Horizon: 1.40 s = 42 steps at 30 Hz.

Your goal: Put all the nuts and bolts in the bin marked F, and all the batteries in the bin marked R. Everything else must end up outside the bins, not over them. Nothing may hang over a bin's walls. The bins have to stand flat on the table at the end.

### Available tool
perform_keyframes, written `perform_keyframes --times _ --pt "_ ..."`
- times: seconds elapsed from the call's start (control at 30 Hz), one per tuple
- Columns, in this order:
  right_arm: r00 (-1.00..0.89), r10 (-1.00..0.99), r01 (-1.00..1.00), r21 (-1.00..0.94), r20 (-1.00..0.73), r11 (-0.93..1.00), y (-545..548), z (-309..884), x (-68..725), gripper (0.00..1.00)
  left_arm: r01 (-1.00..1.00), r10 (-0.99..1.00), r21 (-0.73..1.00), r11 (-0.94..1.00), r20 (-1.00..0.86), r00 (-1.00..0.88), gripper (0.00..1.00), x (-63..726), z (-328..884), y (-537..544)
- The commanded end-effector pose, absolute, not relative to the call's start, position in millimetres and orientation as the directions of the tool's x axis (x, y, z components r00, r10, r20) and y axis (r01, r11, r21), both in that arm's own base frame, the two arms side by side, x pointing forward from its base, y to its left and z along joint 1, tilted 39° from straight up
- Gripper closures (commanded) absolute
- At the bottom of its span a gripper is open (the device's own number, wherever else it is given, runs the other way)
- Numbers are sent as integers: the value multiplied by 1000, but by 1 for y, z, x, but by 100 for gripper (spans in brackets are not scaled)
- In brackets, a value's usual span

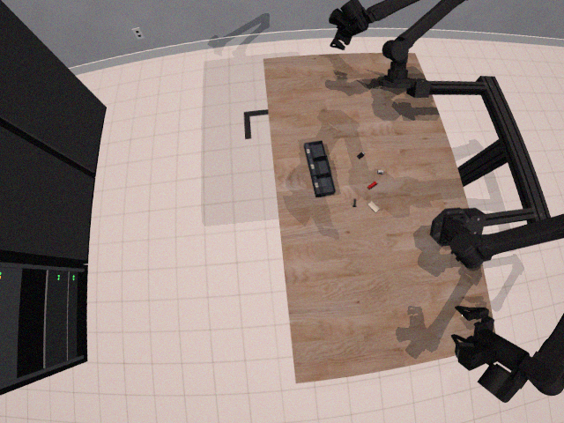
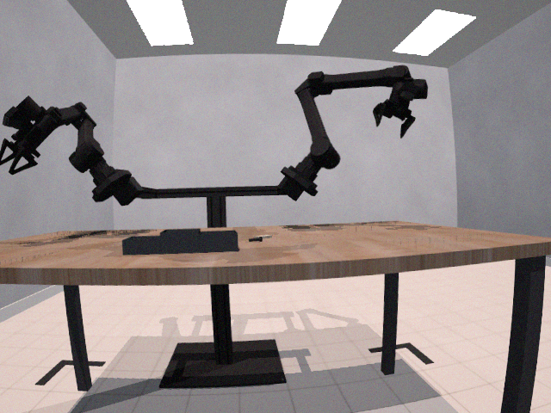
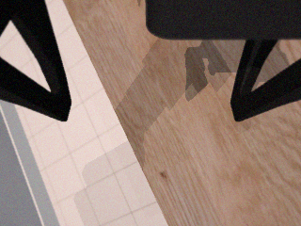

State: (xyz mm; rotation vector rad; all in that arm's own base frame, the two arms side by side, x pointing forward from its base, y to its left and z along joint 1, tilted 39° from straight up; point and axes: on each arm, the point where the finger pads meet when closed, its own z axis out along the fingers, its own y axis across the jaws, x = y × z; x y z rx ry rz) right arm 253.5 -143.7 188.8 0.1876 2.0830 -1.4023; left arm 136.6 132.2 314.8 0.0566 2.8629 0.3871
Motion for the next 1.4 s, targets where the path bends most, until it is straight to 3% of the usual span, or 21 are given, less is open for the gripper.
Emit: perform_keyframes --times 0.0,0.5,1.37 --pt "-774 -194 474 -755 -603 454 -135 198 278 0 -16 74 304 953 -282 -957 0 135 340 135" --pt "-797 -231 260 -663 -558 702 -52 142 336 0 -16 74 304 953 -282 -957 0 135 340 135" --pt "-919 -189 22 -525 -345 851 93 32 337 0 -16 74 304 953 -282 -957 0 135 340 135"
